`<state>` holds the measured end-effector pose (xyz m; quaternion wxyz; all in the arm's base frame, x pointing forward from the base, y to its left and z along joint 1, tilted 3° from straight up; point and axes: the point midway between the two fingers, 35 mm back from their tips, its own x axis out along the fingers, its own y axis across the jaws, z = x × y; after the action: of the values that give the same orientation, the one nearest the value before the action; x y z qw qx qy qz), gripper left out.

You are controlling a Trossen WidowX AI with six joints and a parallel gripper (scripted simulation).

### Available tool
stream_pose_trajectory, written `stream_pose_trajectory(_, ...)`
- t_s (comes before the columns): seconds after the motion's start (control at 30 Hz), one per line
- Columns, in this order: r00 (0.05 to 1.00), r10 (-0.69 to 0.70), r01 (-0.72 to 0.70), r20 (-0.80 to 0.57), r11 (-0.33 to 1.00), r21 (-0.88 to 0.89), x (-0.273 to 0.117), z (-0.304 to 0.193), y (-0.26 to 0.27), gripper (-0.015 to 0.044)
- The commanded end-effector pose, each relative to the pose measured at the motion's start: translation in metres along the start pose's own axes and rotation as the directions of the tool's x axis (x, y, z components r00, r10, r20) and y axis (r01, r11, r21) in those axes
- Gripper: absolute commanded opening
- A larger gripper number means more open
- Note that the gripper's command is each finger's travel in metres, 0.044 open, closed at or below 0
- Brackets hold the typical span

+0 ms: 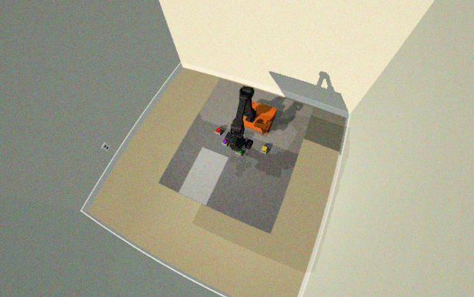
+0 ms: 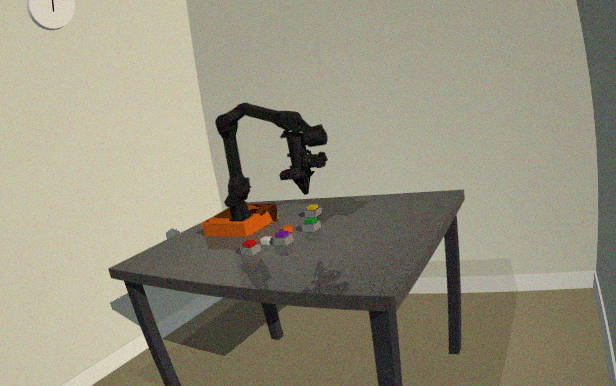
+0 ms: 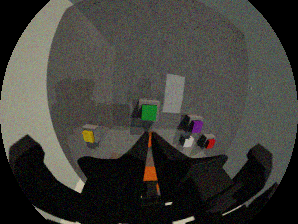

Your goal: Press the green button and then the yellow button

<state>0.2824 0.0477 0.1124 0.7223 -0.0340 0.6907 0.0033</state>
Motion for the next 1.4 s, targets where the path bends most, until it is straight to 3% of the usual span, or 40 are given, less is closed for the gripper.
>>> stream_pose_trajectory(0.0,1.0,0.001,-0.001,0.002,1.0,-0.022,-0.003,-0.007,0.029,0.002)
stream_pose_trajectory(0.43,1.0,0.016,-0.017,-0.014,1.0,-0.005,-0.003,-0.086,0.166,0.002)
stream_pose_trajectory(0.57,1.0,0.016,-0.016,-0.015,1.0,-0.004,-0.001,-0.087,0.167,0.002)
stream_pose_trajectory(0.73,1.0,0.016,-0.016,-0.015,1.0,-0.004,0.056,-0.088,0.168,0.002)
stream_pose_trajectory(1.37,1.0,0.016,-0.016,-0.015,1.0,-0.004,0.082,-0.089,0.168,0.002)
